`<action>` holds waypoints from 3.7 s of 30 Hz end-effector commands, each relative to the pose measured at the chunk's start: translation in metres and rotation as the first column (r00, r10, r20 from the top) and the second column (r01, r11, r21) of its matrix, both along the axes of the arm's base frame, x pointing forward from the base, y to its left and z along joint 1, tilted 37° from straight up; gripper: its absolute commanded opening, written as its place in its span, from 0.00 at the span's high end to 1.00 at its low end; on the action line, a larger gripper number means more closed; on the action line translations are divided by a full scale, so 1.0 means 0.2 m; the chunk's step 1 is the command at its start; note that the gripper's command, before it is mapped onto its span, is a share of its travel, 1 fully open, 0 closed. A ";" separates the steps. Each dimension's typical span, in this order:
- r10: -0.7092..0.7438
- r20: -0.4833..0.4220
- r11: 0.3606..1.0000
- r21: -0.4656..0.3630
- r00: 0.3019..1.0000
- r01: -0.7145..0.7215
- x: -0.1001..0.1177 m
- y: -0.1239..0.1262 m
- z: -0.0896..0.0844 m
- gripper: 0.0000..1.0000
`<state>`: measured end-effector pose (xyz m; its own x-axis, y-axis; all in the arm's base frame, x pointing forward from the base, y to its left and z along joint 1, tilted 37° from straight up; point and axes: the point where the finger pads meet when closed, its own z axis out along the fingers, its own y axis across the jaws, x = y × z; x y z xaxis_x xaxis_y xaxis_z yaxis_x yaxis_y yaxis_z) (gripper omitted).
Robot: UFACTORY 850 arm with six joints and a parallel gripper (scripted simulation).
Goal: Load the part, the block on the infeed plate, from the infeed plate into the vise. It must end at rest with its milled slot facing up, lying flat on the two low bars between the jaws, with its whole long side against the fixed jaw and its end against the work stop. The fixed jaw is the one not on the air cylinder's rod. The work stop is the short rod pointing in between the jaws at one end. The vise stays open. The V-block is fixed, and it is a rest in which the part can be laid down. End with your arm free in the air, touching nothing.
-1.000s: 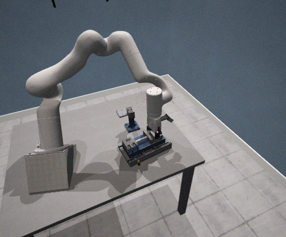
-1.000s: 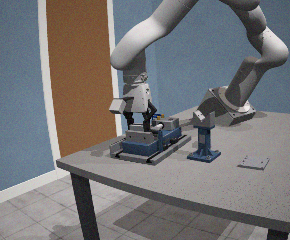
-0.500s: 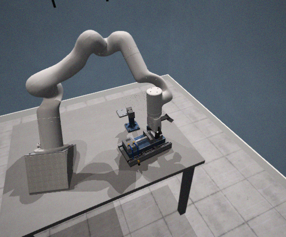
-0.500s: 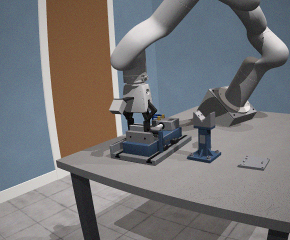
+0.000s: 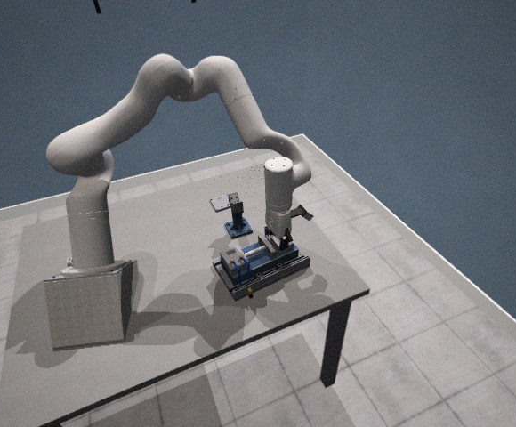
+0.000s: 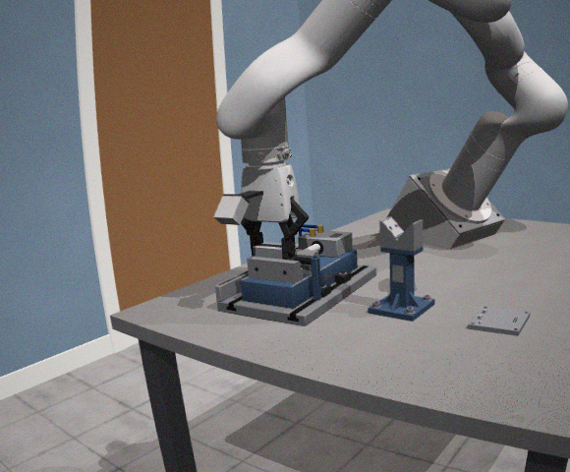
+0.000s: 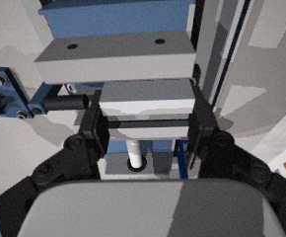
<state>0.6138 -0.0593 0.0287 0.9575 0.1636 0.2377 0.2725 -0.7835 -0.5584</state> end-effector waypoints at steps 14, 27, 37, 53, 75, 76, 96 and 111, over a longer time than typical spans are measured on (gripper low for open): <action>-0.001 0.002 1.000 -0.001 1.000 0.001 0.01 0.00 0.00 1.00; -0.001 0.002 1.000 -0.001 1.000 0.001 0.01 0.00 0.00 1.00; -0.001 0.002 1.000 -0.001 1.000 0.001 0.01 0.00 0.00 1.00; -0.001 0.002 1.000 -0.001 1.000 0.001 0.01 0.00 0.00 1.00; -0.001 0.002 1.000 -0.001 1.000 0.001 0.01 0.00 -0.01 0.19; -0.001 0.002 1.000 -0.001 1.000 0.001 0.01 0.00 -0.01 0.19; -0.001 0.002 1.000 -0.001 1.000 0.001 0.01 0.00 -0.01 0.19; -0.001 0.002 1.000 -0.001 1.000 0.001 0.01 0.00 0.00 0.19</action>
